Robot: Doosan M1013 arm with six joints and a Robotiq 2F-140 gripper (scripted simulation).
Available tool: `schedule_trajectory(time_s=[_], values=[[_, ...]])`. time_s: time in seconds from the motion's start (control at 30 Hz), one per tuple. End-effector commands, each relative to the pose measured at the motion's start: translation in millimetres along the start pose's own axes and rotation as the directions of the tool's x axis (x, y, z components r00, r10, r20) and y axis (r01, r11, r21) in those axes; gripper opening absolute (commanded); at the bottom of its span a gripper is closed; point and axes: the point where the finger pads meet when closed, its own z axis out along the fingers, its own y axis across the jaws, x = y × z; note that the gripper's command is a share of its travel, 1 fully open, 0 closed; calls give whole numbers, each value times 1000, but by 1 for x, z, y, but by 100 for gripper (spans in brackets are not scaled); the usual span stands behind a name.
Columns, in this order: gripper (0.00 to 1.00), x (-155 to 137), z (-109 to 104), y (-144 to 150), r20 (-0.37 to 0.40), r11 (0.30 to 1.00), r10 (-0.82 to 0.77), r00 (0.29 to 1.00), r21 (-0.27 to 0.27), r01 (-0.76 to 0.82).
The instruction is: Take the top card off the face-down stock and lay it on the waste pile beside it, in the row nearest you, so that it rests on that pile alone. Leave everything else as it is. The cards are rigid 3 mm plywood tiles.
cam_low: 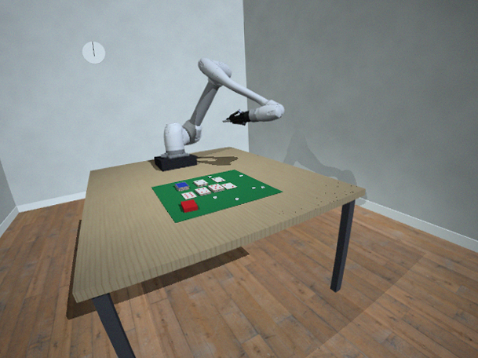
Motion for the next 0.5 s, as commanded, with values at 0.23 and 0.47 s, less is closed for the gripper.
schedule_trajectory(time_s=[0.23, 0.47], values=[[100, 99, 7, -21, -64, 940, -182, 981, 282, 192], [100, 189, 7, -34, -216, 806, -270, 938, 482, 343]])
